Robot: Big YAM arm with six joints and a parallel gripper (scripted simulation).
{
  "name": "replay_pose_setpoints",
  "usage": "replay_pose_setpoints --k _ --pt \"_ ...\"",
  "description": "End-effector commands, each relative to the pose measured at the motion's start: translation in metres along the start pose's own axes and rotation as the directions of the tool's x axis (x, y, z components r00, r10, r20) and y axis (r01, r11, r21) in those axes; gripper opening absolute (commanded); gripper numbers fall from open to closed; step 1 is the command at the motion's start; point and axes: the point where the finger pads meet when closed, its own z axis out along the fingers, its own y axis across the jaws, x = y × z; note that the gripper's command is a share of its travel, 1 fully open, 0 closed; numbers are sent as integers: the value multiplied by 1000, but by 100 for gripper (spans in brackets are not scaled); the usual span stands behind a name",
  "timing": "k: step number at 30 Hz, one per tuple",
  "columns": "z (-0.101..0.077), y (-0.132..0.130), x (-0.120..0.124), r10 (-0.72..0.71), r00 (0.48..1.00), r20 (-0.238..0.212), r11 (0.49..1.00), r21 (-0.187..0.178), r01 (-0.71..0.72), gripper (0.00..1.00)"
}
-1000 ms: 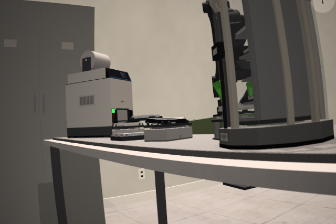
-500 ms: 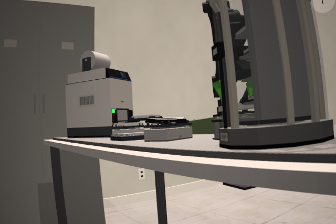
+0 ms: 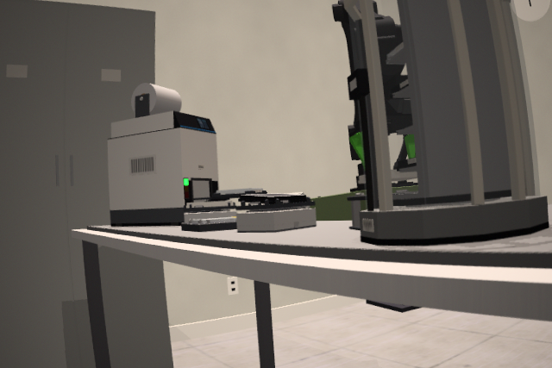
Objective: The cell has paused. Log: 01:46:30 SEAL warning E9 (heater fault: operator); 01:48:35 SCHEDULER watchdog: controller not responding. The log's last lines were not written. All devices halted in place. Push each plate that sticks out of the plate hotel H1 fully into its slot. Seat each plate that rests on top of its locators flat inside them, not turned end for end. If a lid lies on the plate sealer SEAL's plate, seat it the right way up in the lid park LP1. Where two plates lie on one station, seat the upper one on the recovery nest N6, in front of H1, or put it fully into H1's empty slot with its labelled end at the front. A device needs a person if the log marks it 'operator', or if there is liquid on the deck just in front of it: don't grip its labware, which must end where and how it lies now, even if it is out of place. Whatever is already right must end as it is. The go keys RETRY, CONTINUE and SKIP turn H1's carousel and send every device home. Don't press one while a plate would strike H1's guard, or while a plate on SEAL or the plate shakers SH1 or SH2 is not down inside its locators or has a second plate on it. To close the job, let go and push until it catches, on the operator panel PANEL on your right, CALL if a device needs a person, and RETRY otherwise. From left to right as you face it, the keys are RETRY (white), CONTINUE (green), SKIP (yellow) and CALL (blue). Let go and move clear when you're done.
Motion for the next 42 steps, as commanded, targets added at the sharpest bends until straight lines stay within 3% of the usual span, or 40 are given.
replay_pose_setpoints --k 1,42 --pt "18 -3 7 -7 1000 -22 1000 -7 6 80" --pt "24 -3 7 -7 1000 -23 1000 -7 6 80"
